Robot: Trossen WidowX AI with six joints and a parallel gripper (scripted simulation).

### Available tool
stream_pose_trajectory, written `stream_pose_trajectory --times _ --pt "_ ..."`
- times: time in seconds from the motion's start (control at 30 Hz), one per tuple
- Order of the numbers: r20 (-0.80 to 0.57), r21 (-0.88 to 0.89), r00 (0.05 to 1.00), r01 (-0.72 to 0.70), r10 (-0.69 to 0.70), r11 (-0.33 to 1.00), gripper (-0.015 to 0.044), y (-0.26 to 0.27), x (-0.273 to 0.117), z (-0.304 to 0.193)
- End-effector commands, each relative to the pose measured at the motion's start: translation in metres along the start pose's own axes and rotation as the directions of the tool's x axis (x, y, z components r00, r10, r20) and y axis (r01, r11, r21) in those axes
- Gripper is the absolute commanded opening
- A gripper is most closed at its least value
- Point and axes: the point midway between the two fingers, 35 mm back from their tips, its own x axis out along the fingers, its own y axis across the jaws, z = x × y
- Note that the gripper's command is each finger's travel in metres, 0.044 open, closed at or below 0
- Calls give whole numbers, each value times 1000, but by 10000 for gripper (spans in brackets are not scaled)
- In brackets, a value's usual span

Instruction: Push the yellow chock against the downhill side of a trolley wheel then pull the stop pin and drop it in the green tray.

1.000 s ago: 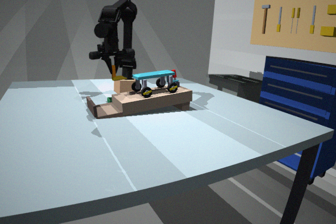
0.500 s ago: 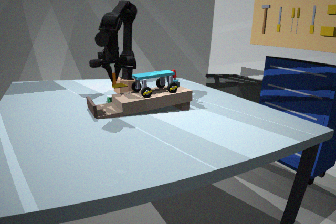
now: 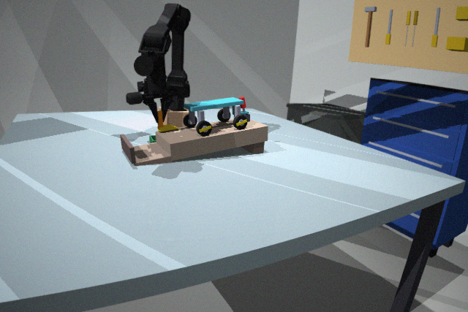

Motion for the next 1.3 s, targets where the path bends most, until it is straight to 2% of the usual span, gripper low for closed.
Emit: stream_pose_trajectory --times 0.0,1.27 --pt "-1 5 1000 7 -7 1000 0 -2 2 0" --pt "0 5 1000 9 -9 1000 0 -31 3 2"
